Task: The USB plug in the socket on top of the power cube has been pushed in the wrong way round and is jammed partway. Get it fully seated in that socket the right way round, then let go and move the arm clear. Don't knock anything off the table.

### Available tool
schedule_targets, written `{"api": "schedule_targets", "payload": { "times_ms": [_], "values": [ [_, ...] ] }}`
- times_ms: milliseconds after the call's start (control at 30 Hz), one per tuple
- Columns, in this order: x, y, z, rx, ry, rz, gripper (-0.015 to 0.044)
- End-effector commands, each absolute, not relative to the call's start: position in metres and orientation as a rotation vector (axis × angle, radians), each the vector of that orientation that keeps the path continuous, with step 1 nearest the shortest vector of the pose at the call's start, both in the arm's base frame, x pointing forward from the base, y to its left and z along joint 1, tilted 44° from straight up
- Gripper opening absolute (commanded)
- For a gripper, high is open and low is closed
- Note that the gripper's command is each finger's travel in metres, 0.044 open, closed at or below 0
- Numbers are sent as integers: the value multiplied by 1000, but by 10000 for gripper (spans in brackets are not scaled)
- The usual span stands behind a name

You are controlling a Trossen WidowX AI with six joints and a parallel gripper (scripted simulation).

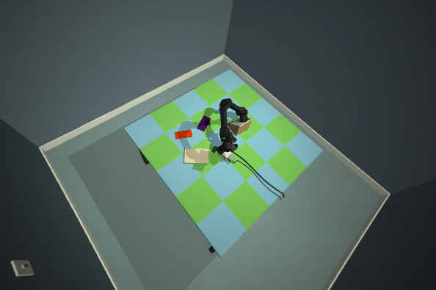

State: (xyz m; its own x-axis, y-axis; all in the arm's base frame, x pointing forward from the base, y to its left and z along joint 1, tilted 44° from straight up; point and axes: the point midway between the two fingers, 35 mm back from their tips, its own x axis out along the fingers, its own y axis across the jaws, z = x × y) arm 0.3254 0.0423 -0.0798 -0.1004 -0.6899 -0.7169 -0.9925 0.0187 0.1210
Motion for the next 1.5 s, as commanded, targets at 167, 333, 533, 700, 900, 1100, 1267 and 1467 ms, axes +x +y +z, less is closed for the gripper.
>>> {"api": "schedule_targets", "payload": {
  "times_ms": [167,333,533,700,900,1100,1267,1467],
  "values": [
    [326,40,-81,-1717,1841,857,0],
    [326,40,-81,-1717,1841,857,0],
    [325,42,-80,-1713,1838,860,26],
    [325,42,-80,-1713,1838,860,95],
    [325,42,-80,-1713,1838,860,95],
    [325,42,-80,-1713,1838,860,95],
    [326,43,-79,-1712,1838,860,95],
    [326,47,-75,-1712,1838,860,95]
  ]
}}
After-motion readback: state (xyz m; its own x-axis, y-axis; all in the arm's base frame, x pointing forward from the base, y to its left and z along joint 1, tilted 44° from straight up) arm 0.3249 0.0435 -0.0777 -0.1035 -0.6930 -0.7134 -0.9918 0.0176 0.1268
